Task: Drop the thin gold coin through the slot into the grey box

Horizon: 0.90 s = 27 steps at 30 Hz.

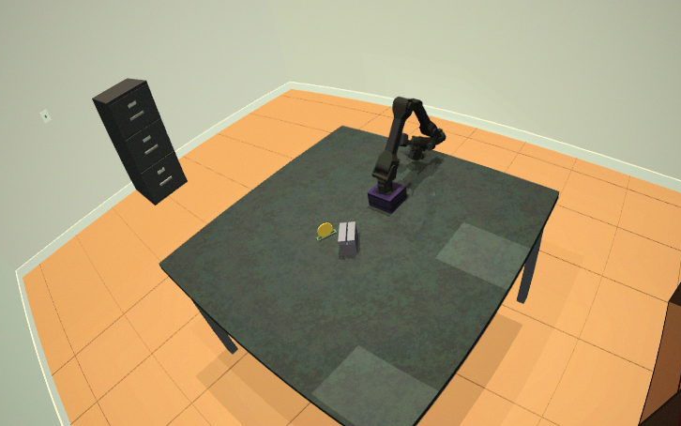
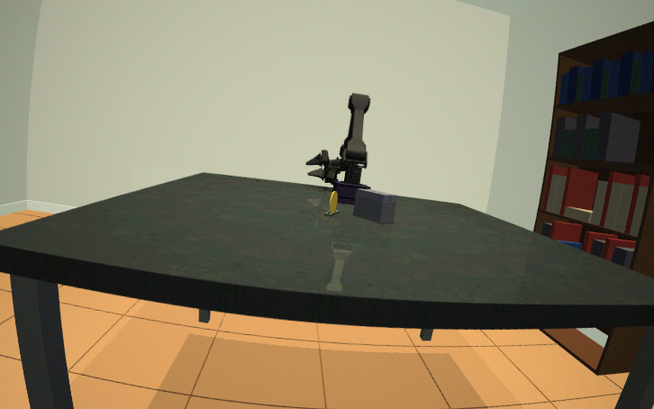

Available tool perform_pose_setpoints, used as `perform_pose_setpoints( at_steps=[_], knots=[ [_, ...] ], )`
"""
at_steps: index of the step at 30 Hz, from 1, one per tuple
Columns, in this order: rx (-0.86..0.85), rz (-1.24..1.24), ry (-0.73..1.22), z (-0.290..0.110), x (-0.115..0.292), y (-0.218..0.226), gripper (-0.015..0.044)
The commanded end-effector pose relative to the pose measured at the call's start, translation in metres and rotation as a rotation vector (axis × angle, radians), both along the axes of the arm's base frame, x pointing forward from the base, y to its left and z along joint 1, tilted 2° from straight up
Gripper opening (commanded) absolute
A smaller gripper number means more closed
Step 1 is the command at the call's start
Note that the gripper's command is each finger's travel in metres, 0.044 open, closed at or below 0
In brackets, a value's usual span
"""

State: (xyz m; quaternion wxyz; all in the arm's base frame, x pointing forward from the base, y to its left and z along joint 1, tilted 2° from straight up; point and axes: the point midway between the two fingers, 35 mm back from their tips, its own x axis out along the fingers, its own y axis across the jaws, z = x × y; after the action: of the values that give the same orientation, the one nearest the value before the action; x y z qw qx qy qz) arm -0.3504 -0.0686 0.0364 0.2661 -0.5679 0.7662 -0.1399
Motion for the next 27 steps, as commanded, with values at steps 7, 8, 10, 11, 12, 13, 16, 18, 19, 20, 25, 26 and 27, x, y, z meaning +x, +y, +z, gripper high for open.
perform_pose_setpoints(
  at_steps=[7,8,10,11,12,13,16,18,19,20,25,26,27],
  knots=[
    [0.155,-0.222,0.110,-0.002,-0.004,0.102,0.0216],
    [0.187,-0.260,0.126,-0.003,-0.002,0.121,0.0190],
    [0.251,-0.334,0.151,-0.003,0.006,0.158,0.0161],
    [0.283,-0.370,0.160,-0.003,0.012,0.176,0.0161],
    [0.316,-0.407,0.167,-0.003,0.019,0.193,0.0161],
    [0.349,-0.442,0.172,-0.003,0.026,0.210,0.0161],
    [0.450,-0.543,0.178,-0.001,0.055,0.259,0.0161],
    [0.518,-0.607,0.174,-0.001,0.078,0.288,0.0161],
    [0.552,-0.637,0.170,0.000,0.091,0.302,0.0161],
    [0.586,-0.667,0.164,0.000,0.105,0.315,0.0161],
    [0.757,-0.793,0.138,0.002,0.180,0.367,0.0161],
    [0.792,-0.815,0.123,0.002,0.197,0.376,0.0161],
    [0.825,-0.836,0.106,0.002,0.214,0.383,0.0161]
  ],
)
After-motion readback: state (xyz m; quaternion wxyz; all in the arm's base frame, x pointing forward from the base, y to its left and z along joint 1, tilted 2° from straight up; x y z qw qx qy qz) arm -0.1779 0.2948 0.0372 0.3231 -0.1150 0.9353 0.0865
